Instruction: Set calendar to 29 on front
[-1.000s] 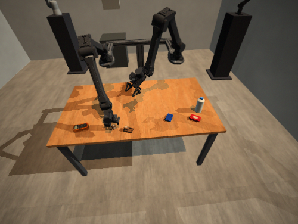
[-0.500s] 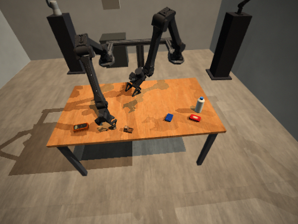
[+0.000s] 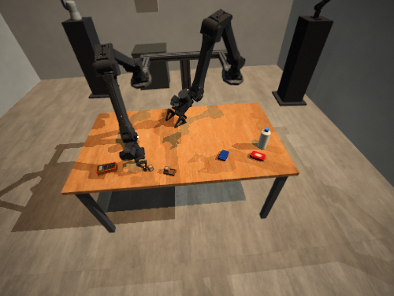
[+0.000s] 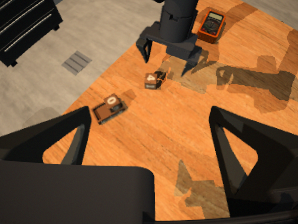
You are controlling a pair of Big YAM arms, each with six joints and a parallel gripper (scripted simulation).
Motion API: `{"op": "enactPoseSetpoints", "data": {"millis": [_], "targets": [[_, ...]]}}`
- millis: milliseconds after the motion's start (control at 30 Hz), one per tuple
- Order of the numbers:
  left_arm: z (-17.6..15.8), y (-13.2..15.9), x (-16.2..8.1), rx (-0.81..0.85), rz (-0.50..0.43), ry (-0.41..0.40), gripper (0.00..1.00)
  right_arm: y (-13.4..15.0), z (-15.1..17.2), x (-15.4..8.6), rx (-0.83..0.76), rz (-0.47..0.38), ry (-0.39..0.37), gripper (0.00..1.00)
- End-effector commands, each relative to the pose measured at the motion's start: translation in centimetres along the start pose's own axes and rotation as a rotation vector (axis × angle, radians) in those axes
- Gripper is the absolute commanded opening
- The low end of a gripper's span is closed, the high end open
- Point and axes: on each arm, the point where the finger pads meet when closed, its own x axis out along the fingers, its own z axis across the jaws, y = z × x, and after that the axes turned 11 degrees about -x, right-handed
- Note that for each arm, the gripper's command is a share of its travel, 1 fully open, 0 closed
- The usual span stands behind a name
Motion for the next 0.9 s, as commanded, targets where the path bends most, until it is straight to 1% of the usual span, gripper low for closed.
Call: {"op": "enactPoseSetpoints", "data": {"millis": [0,33,100,133,200,233,367,433,467,800,867], "targets": [[-0.1,-1.3,0.5,0.006,-0.023,0.004,1.0,-1.5,1.1,-2.0,0.248,-0.021,-0.058,1.0],[-0.1,-1.3,0.5,0.006,-0.023,0.004,1.0,-1.6,1.0,-2.1,0.297,-0.015,-0.064,1.0],[-0.1,-1.3,0.5,0.006,-0.023,0.004,1.0,-1.6,1.0,-2.1,0.297,-0.015,-0.064,1.0],[-0.1,-1.3,0.5,0.006,-0.023,0.004,1.0,-1.1,1.3,-2.1,0.34,-0.007,-0.069,1.0],[-0.1,-1.3,0.5,0.006,-0.023,0.004,1.0,-1.2,1.1,-2.2,0.424,0.01,-0.081,1.0],[-0.1,-1.3,0.5,0.006,-0.023,0.004,1.0,-2.0,0.6,-2.3,0.479,0.015,-0.088,1.0],[-0.1,-1.3,0.5,0.006,-0.023,0.004,1.0,-2.1,0.4,-2.5,0.546,0.035,-0.1,1.0],[-0.1,-1.3,0.5,0.006,-0.023,0.004,1.0,-2.4,0.6,-2.6,0.534,0.034,-0.106,1.0],[-0.1,-1.3,0.5,0.006,-0.023,0.004,1.0,-1.9,1.3,-2.6,0.514,0.037,-0.112,1.0],[-0.1,-1.3,0.5,0.006,-0.023,0.004,1.0,-1.8,1.2,-2.6,0.497,0.037,-0.107,1.0],[-0.1,-1.3,0.5,0.006,-0.023,0.004,1.0,-1.9,1.3,-2.5,0.448,0.032,-0.117,0.77]]}}
